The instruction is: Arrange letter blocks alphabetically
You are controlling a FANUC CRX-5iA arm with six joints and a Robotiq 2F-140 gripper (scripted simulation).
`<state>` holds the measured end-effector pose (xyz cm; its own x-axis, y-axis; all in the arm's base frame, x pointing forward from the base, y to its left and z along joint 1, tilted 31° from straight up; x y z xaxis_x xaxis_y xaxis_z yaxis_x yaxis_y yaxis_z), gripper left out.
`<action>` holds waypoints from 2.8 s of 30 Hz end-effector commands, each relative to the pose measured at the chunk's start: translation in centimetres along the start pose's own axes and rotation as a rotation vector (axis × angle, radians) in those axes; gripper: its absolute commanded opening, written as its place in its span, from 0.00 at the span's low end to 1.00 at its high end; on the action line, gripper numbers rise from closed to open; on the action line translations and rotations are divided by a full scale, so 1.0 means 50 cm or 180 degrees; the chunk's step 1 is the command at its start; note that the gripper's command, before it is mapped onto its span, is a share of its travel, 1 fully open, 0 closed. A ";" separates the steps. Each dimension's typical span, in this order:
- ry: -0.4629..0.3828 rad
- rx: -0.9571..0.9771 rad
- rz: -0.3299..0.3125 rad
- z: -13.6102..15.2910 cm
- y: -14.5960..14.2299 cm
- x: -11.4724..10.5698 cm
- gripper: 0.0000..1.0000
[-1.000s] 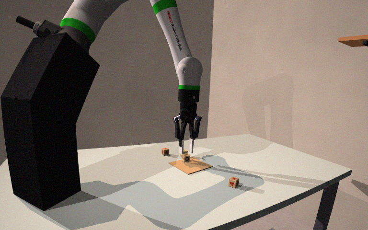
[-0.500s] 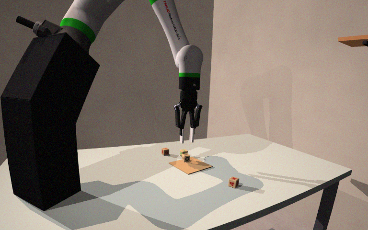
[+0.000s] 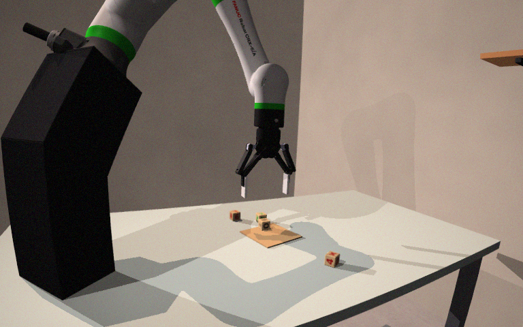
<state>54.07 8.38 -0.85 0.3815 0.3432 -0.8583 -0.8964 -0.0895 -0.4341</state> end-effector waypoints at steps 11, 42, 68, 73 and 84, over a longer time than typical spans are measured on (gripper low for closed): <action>0.0007 0.0157 0.0005 0.008 0.002 0.001 1.00; 0.0065 0.2502 0.0013 0.129 0.032 0.010 1.00; 0.0014 0.4385 -0.0003 0.235 0.059 0.012 1.00; -0.0002 0.4664 0.0001 0.252 0.063 0.012 1.00; -0.0005 0.4710 0.0002 0.255 0.064 0.012 0.40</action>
<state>48.59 20.09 0.69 0.3802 0.3633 -0.8506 -0.3172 0.9151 0.2491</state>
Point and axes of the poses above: the point where the finger pads meet when closed, its own x axis out along the fingers, its own y axis across the jaws, z = x × y, the point moved 9 cm from there along -x, back along the fingers, and after that the axes turned 11 degrees about -x, right-handed, at the moved point
